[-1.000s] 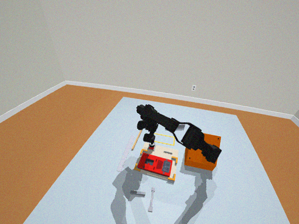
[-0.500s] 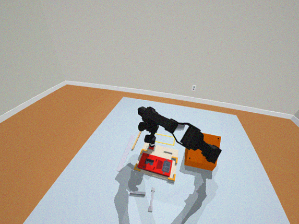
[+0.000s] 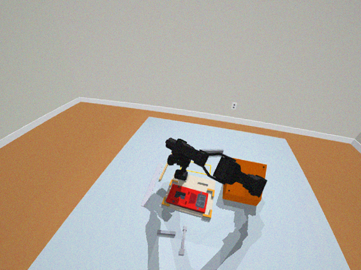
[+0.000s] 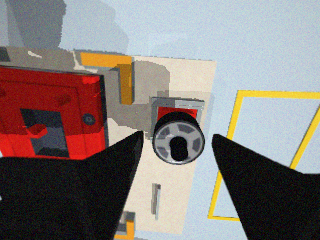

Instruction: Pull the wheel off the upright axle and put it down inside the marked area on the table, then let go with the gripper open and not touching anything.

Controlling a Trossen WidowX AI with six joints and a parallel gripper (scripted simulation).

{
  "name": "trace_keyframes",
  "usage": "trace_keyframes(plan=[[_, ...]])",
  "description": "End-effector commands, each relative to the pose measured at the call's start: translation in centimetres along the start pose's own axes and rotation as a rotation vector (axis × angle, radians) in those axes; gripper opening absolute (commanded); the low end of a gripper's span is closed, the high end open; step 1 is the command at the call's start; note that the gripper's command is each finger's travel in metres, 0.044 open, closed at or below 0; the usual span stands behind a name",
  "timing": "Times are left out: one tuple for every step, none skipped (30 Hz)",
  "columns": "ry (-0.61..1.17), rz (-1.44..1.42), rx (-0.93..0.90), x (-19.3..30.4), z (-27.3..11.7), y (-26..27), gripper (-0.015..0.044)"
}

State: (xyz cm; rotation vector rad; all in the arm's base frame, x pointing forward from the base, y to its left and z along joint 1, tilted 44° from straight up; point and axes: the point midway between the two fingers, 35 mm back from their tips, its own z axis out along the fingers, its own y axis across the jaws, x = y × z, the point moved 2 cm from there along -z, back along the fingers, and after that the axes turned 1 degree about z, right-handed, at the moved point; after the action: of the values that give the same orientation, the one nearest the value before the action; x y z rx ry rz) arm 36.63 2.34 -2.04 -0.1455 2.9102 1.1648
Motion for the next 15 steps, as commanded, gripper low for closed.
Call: trace_keyframes(plan=[[0.001, -0.001, 0.000, 0.00, -0.03, 0.03, 0.0195], [0.001, -0.001, 0.000, 0.00, -0.03, 0.03, 0.0188], [0.001, -0.001, 0.000, 0.00, -0.03, 0.03, 0.0182], [0.001, -0.001, 0.000, 0.00, -0.03, 0.03, 0.0175], [0.001, -0.001, 0.000, 0.00, -0.03, 0.03, 0.0168], [0.001, -0.001, 0.000, 0.00, -0.03, 0.03, 0.0162], [0.001, -0.001, 0.000, 0.00, -0.03, 0.03, 0.0155], [0.001, -0.001, 0.000, 0.00, -0.03, 0.03, 0.0148], [0.001, -0.001, 0.000, 0.00, -0.03, 0.03, 0.0142], [0.001, -0.001, 0.000, 0.00, -0.03, 0.02, 0.0115], [0.001, -0.001, 0.000, 0.00, -0.04, 0.02, 0.0089], [0.001, -0.001, 0.000, 0.00, -0.06, 0.02, 0.0063], [0.001, -0.001, 0.000, 0.00, -0.08, 0.02, 0.0037], [0.001, -0.001, 0.000, 0.00, -0.11, 0.02, 0.0010], [0.001, -0.001, 0.000, 0.00, -0.14, 0.02, 0.0000]])
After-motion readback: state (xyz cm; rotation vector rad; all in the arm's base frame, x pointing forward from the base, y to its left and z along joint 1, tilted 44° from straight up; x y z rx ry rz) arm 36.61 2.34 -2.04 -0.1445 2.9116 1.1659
